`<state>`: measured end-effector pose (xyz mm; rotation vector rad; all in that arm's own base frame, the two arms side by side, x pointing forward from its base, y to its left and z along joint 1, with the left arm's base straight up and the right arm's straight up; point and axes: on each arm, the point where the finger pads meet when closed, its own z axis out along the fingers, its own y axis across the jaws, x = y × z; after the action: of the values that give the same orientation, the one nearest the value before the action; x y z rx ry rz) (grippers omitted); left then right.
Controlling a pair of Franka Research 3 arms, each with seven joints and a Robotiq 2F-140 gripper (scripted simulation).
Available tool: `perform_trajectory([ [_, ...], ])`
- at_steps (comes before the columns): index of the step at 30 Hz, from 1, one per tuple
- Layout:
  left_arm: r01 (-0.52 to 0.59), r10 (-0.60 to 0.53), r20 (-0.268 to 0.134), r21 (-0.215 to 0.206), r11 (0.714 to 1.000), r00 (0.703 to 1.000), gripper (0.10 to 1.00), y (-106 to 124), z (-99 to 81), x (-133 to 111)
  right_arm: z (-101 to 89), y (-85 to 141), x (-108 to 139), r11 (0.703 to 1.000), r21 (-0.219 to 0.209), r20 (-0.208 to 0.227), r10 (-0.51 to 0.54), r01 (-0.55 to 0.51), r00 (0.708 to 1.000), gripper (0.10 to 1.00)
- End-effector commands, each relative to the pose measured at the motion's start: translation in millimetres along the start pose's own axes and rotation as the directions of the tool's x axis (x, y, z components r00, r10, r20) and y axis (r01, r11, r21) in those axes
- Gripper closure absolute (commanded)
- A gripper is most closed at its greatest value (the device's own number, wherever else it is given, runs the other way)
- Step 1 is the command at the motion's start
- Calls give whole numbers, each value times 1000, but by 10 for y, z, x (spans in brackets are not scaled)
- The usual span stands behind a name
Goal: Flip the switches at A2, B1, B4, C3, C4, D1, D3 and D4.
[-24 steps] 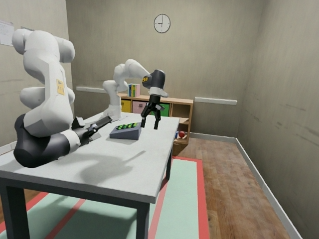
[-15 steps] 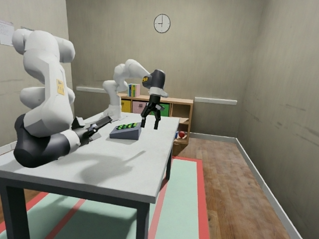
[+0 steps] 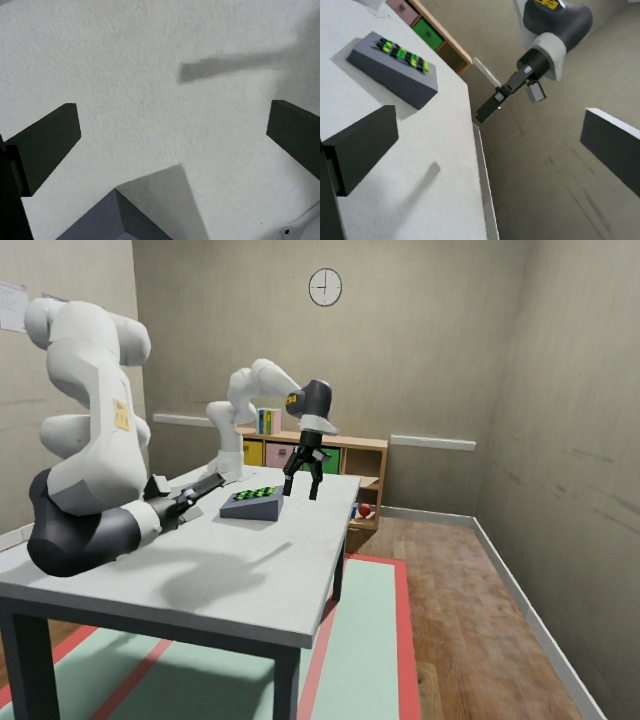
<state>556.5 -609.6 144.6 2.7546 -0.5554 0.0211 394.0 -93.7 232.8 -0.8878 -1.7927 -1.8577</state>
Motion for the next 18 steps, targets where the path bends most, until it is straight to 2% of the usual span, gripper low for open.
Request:
perform_trajectory([
  [1,5,-5,-3,2,1000,1000,98,-90,-48,38,0,1,0,1000,0,0,0,0,1000,98],
  [5,18,-18,-11,8,1000,1000,98,-311,-161,125,0,1,0,1000,0,0,0,0,1000,98],
  [8,35,-34,-21,15,999,999,98,-587,-303,222,0,1,0,1000,0,0,0,0,1000,98],
  [10,35,-34,-21,15,999,999,98,-587,-303,222,0,1,0,1000,0,0,0,0,1000,98],
  [13,58,-57,-34,24,998,998,98,-972,-501,333,0,1,0,1000,0,0,0,0,1000,98],
  [18,112,-110,-63,45,993,992,98,-1796,-930,485,0,1,0,1000,0,0,0,0,1000,98],
])
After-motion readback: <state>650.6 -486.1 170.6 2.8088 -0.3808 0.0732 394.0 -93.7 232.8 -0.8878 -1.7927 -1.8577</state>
